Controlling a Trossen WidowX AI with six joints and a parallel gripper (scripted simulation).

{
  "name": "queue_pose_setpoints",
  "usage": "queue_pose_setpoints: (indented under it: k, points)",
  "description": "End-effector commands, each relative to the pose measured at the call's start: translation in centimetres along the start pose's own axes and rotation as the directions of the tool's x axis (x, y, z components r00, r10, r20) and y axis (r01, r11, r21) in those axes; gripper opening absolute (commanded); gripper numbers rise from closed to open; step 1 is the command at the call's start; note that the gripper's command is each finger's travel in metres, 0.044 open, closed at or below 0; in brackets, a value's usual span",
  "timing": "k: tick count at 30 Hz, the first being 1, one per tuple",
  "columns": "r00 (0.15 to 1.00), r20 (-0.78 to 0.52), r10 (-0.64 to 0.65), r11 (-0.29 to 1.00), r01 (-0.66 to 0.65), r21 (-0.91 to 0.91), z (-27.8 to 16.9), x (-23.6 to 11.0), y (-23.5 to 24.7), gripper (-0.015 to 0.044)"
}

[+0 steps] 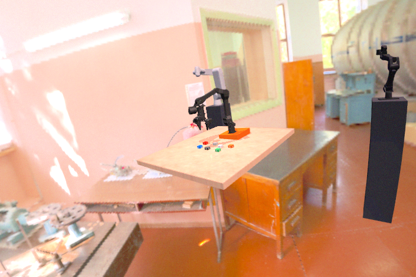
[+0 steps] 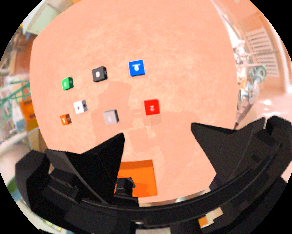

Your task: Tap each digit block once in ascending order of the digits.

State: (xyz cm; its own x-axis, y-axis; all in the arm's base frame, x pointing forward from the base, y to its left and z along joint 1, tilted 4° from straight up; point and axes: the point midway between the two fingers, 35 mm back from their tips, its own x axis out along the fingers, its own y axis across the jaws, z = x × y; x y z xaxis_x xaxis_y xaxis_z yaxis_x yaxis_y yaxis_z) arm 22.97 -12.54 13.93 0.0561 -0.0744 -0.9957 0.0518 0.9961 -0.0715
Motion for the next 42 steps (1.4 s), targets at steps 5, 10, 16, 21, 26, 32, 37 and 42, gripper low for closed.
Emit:
queue_pose_setpoints:
  k: [5,10,16,21,26,32,37,42]
  points:
    - [1.0,-0.003,-0.002,1.0,0.001,-0.006,-0.1,0.0,0.0,0.04]
    - [1.0,-0.003,-0.001,1.0,0.001,-0.006,0.0,0.0,0.2,0.04]
    - [1.0,-0.003,0.005,1.0,-0.005,-0.006,0.9,0.0,6.5,0.04]
    - [1.0,-0.002,0.007,1.0,-0.007,-0.006,0.7,0.0,10.4,0.04]
    - [1.0,-0.002,0.007,1.0,-0.007,-0.006,0.7,0.0,10.4,0.04]
    - [1.0,-0.002,0.007,1.0,-0.007,-0.006,0.7,0.0,10.4,0.04]
    - [1.0,-0.002,0.007,1.0,-0.007,-0.006,0.7,0.0,10.4,0.04]
    - [1.0,-0.002,0.01,1.0,-0.01,-0.008,1.7,-0.1,12.3,0.04]
